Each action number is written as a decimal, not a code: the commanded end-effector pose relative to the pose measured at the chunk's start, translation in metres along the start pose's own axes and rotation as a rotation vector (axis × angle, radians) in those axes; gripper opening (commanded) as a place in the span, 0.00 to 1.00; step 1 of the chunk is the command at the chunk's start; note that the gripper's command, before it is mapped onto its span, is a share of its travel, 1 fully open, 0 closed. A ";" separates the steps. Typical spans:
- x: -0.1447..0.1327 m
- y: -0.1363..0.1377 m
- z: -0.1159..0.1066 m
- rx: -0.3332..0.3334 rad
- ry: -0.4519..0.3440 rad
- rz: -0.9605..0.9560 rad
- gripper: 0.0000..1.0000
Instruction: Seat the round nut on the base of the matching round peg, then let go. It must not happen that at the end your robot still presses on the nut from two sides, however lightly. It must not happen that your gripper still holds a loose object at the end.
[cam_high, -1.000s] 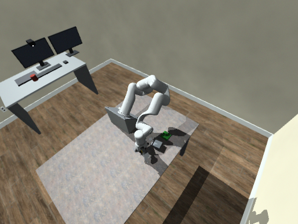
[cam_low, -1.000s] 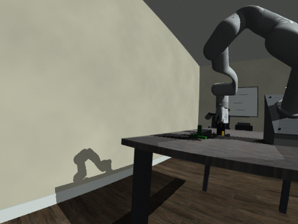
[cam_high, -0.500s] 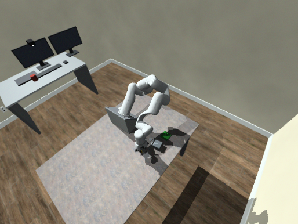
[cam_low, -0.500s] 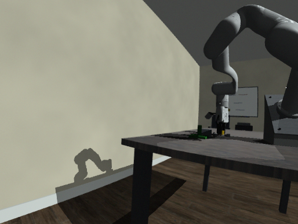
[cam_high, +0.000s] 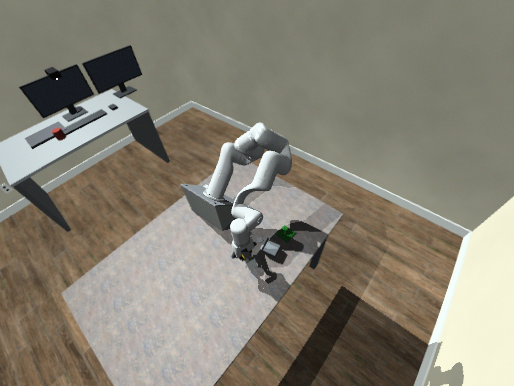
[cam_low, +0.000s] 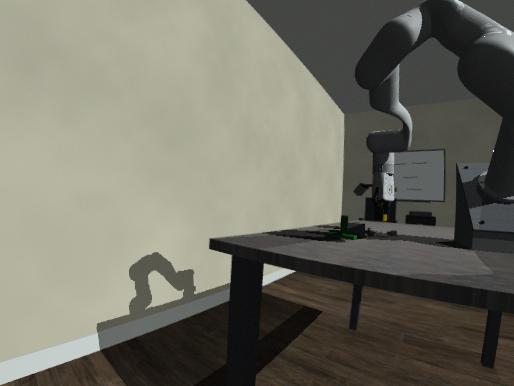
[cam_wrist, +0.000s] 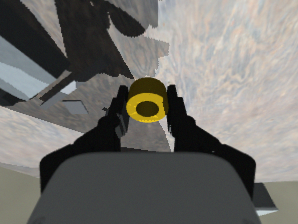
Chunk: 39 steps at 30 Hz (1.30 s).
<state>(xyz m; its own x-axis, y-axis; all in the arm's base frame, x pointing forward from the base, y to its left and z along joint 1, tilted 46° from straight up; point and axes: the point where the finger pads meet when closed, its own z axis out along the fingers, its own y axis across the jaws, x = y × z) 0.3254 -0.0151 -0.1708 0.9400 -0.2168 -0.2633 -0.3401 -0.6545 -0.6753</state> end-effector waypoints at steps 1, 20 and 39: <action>0.001 0.000 -0.007 -0.001 0.003 -0.001 0.00; 0.004 -0.010 -0.029 -0.007 0.004 0.001 0.00; -0.010 -0.264 -0.028 -0.001 0.004 -0.001 0.00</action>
<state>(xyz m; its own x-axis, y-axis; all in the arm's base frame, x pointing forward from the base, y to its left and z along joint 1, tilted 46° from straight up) 0.3992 0.1131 -0.0005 0.9419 -0.2094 -0.2627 -0.3347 -0.6511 -0.6812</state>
